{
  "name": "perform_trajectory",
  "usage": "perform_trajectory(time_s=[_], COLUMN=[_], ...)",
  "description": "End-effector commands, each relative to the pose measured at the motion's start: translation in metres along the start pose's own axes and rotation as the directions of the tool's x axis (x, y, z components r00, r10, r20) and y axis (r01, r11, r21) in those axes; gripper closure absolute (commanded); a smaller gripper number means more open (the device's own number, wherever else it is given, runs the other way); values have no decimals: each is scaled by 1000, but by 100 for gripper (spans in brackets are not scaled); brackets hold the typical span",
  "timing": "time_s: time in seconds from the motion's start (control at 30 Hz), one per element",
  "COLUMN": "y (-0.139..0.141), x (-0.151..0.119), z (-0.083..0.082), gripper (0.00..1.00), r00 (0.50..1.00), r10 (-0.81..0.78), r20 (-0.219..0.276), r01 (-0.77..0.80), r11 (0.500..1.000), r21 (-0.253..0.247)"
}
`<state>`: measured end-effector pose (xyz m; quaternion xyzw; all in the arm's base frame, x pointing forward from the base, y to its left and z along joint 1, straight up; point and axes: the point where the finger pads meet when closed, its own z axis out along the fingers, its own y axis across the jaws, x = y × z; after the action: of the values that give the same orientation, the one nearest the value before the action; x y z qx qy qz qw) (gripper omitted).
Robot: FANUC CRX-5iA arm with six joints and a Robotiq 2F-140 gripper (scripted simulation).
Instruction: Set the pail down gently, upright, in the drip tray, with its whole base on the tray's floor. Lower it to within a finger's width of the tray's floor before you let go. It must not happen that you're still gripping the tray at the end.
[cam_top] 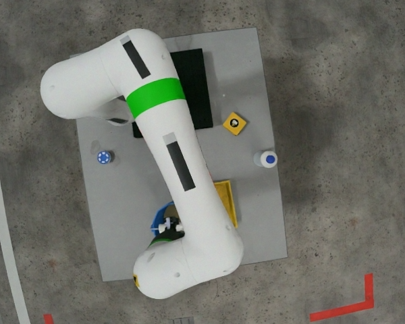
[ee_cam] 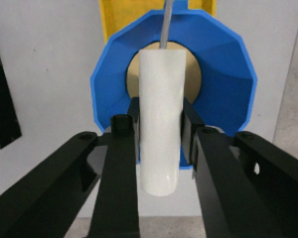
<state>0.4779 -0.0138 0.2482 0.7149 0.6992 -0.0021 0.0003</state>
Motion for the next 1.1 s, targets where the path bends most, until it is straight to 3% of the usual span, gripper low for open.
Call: perform_trajectory(time_s=[0.0,1.07], y=[0,-6], x=[11,84], z=[-1,-1], gripper=[90,90], r00=[1000,1000], r10=[0,0], r20=[0,0], r01=[0,0], r11=[1000,1000], r21=[-2,-2])
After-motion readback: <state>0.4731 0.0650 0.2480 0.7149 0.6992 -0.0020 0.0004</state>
